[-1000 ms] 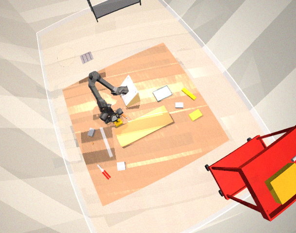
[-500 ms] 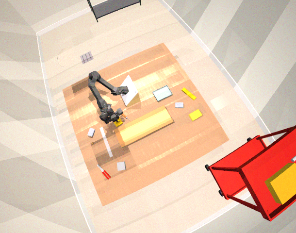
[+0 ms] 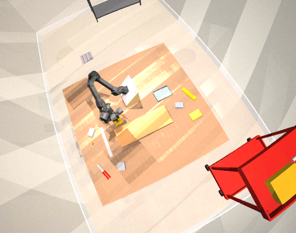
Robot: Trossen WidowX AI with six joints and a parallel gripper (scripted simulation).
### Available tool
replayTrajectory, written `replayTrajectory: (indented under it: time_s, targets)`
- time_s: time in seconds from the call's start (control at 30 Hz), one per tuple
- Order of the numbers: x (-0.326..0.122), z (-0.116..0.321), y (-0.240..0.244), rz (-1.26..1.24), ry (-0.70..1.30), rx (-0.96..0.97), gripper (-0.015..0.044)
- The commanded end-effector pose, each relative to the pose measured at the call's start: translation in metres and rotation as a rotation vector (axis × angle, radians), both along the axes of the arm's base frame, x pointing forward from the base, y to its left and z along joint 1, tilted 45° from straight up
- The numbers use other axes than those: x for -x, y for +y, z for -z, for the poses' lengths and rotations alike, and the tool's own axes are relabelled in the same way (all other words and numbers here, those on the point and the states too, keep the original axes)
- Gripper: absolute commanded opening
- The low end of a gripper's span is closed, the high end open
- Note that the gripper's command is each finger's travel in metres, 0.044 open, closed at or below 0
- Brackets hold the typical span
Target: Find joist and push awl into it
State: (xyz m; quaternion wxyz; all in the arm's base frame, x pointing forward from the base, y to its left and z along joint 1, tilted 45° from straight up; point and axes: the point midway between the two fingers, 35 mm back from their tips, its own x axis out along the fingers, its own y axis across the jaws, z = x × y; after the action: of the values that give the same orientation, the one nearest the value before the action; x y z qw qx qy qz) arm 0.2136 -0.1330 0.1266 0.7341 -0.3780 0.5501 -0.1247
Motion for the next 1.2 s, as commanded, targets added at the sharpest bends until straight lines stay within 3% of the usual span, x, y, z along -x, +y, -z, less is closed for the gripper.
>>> replayTrajectory:
  time_s: [0.0,0.6,1.17]
  targets:
    - [-0.001,-0.015,0.012,0.0,-0.013,0.002,0.0]
    - [0.011,-0.055,0.047,-0.004,-0.019,0.016,0.0]
    - [-0.052,-0.073,0.058,0.036,-0.059,0.008,0.0]
